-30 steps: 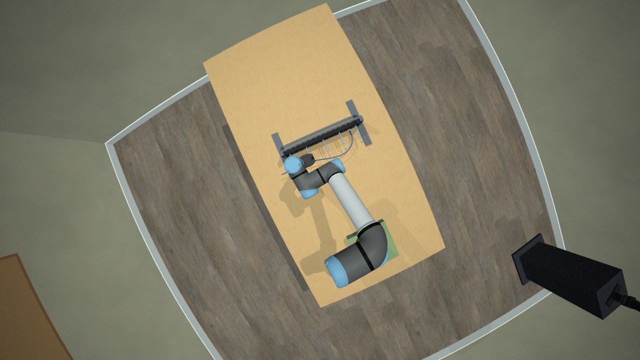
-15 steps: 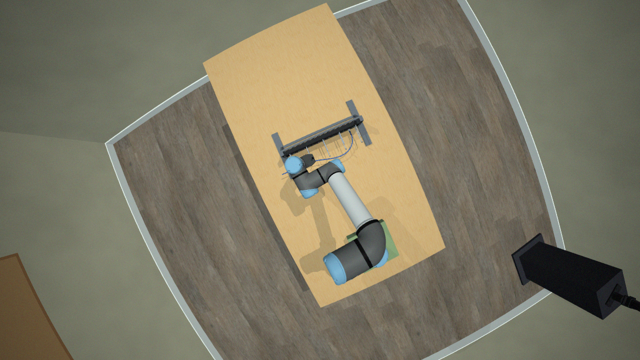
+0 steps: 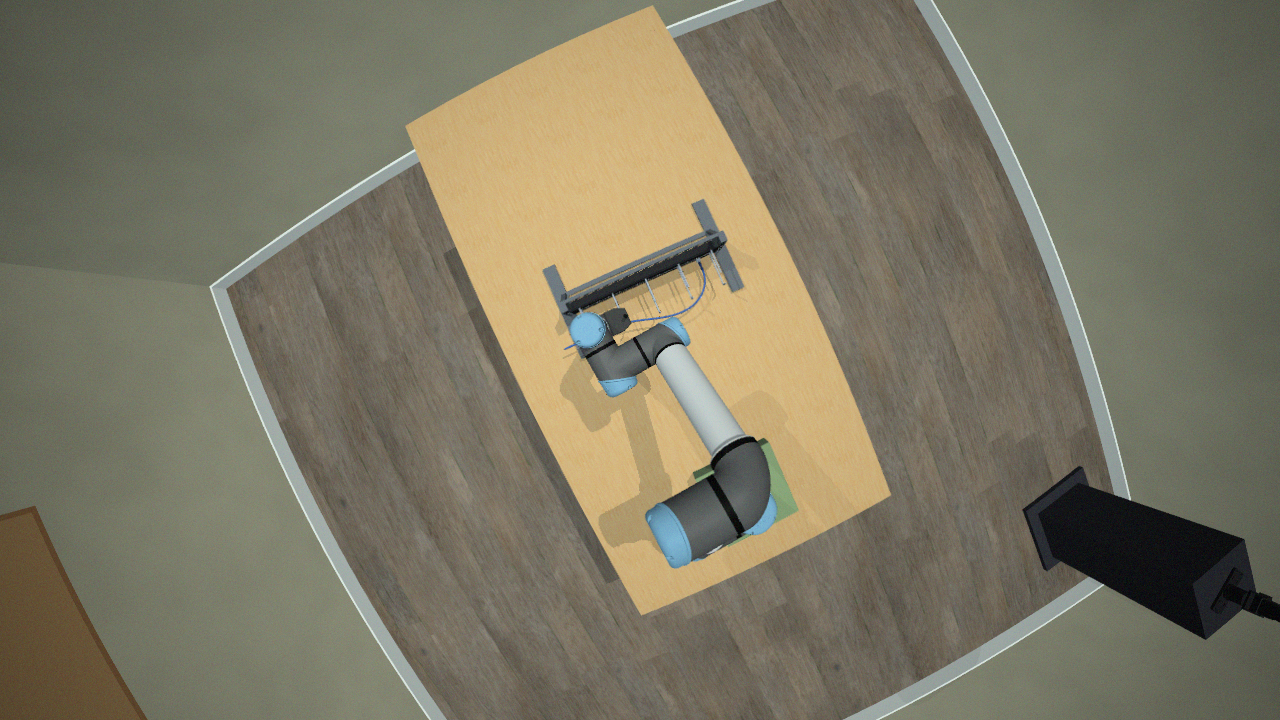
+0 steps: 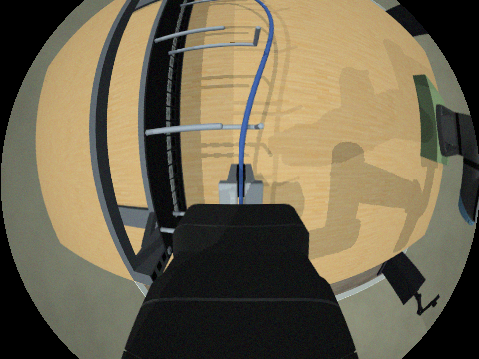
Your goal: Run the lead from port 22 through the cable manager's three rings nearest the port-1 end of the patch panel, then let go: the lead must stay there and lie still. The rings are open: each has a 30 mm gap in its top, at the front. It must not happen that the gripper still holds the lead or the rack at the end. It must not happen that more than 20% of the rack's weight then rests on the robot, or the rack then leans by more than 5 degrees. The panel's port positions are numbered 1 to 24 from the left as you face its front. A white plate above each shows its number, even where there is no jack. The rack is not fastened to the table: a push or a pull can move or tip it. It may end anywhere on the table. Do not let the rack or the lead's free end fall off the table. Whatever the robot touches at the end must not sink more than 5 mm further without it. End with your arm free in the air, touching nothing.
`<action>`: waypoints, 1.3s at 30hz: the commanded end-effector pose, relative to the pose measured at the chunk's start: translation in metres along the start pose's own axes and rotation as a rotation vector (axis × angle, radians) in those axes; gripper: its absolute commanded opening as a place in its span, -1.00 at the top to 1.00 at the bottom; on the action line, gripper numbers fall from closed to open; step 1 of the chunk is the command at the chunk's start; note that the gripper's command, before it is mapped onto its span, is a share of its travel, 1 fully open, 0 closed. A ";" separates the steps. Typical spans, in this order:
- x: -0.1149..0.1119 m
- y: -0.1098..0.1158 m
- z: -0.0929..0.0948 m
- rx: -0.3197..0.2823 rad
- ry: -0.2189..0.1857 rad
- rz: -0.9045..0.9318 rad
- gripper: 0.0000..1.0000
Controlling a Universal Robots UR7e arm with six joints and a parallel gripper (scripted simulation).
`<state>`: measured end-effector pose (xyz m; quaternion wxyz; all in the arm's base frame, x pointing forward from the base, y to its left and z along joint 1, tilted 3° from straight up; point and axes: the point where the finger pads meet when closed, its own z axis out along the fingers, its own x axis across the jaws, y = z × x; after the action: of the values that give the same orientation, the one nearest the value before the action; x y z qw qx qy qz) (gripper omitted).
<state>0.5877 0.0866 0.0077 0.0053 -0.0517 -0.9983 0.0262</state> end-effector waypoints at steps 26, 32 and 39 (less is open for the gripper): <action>-0.017 0.000 0.000 0.000 -0.002 0.000 1.00; -0.027 0.000 0.000 0.000 -0.002 0.000 1.00; -0.036 0.000 0.000 0.000 -0.002 0.000 1.00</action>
<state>0.6172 0.0836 0.0070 0.0052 -0.0518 -0.9983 0.0261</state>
